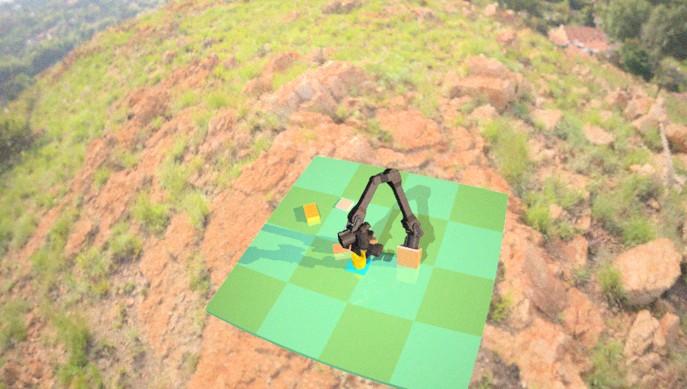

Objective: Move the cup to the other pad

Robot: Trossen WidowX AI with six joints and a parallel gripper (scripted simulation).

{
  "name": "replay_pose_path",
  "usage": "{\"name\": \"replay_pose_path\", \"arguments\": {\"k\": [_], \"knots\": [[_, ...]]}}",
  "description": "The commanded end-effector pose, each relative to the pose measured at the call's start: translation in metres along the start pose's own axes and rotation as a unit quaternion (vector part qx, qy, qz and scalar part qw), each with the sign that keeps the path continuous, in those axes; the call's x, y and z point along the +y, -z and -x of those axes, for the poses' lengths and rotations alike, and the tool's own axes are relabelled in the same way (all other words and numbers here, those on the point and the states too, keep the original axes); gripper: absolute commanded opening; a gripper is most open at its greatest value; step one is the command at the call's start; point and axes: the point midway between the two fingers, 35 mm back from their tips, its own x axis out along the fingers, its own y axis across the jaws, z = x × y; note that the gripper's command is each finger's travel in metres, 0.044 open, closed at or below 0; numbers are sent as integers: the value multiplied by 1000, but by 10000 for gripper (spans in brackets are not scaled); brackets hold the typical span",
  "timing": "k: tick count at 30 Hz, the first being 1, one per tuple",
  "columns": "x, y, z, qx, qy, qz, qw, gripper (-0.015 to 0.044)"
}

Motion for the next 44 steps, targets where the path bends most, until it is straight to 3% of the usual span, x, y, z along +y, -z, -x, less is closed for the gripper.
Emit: {"name": "replay_pose_path", "arguments": {"k": [1, 9, 20, 35, 44], "knots": [[1, 1, 10, 5, -2, -4, 1000, 146], [-2, -2, 18, 5, -2, -3, 1000, 146], [-1, -1, 17, 0, -1, 0, 1000, 435], [-2, -2, 76, 5, -2, -3, 1000, 440], [-2, -2, 73, 1, -2, 1, 1000, 440]]}}
